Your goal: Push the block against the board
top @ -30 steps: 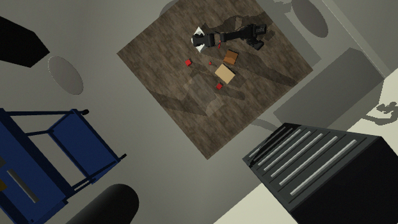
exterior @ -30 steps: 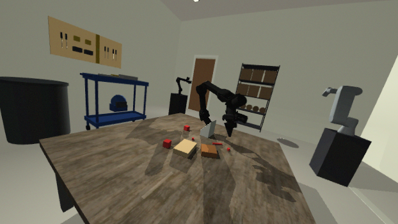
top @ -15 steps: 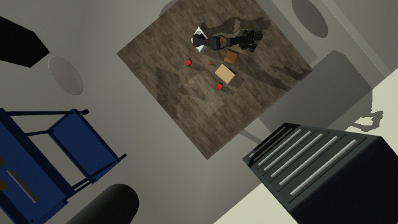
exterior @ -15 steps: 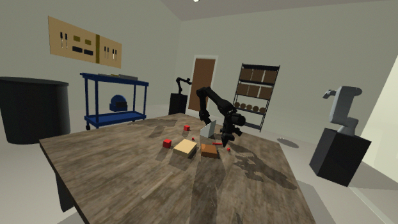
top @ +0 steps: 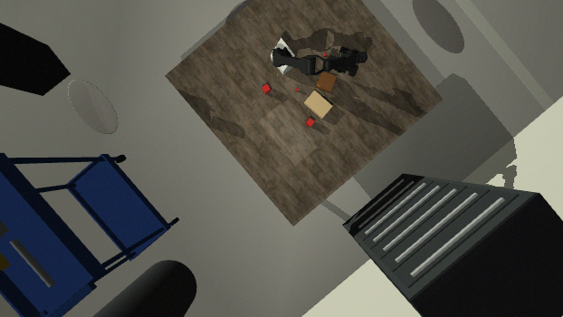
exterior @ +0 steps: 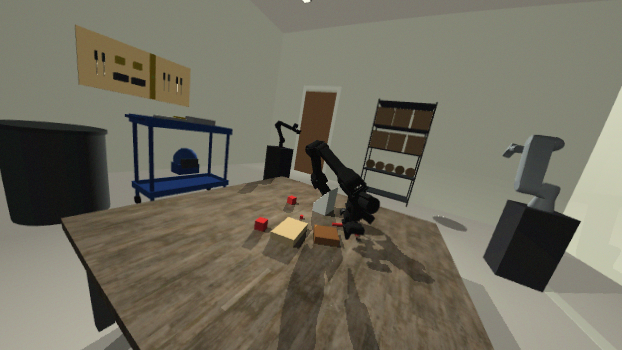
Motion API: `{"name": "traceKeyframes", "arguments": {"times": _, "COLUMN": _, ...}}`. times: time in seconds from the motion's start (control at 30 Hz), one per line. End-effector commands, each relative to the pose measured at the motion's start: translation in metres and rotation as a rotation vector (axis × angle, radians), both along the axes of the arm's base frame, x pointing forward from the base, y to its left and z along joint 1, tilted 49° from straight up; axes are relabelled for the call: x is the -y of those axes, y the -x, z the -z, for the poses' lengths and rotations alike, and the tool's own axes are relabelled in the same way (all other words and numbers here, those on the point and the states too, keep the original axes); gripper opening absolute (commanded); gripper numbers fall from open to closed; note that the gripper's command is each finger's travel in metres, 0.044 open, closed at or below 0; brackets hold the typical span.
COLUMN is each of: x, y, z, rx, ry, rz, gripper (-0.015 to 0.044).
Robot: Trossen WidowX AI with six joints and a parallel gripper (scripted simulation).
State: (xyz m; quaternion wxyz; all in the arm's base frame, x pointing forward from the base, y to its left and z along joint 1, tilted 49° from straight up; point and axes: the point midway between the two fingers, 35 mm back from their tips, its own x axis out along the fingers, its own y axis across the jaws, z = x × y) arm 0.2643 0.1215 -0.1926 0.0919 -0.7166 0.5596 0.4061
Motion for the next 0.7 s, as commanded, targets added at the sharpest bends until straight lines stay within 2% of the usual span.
{"name": "traceKeyframes", "arguments": {"times": 0.0, "x": 0.028, "y": 0.008, "z": 0.018, "rx": -0.032, "ry": 0.031, "rz": 0.005, "gripper": 0.0}}
{"name": "traceKeyframes", "arguments": {"times": 0.67, "x": 0.039, "y": -0.005, "z": 0.003, "rx": -0.032, "ry": 0.03, "rz": 0.004, "gripper": 0.0}}
